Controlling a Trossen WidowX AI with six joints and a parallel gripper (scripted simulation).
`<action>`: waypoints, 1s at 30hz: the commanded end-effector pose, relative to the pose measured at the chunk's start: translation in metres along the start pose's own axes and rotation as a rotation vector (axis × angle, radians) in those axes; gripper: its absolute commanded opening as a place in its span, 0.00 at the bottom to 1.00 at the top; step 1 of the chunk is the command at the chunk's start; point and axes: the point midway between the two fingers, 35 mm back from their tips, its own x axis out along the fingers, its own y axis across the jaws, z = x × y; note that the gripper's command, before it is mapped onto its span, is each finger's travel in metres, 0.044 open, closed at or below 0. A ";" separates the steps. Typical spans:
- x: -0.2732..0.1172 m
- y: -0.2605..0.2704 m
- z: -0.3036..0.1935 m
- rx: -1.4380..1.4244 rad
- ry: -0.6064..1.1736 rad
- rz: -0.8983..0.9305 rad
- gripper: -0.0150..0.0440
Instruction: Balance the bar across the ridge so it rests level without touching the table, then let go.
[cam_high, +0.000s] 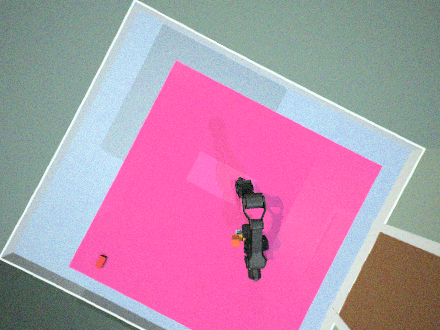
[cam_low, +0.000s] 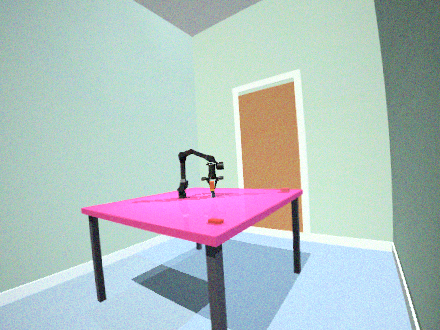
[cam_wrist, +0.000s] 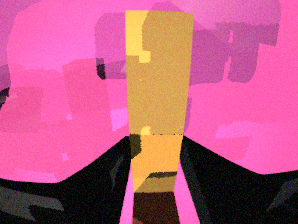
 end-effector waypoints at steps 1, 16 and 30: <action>0.001 0.000 0.000 0.000 0.002 0.000 0.25; 0.002 0.000 0.000 0.000 0.002 0.000 0.25; 0.003 0.000 0.000 0.000 0.002 0.000 0.25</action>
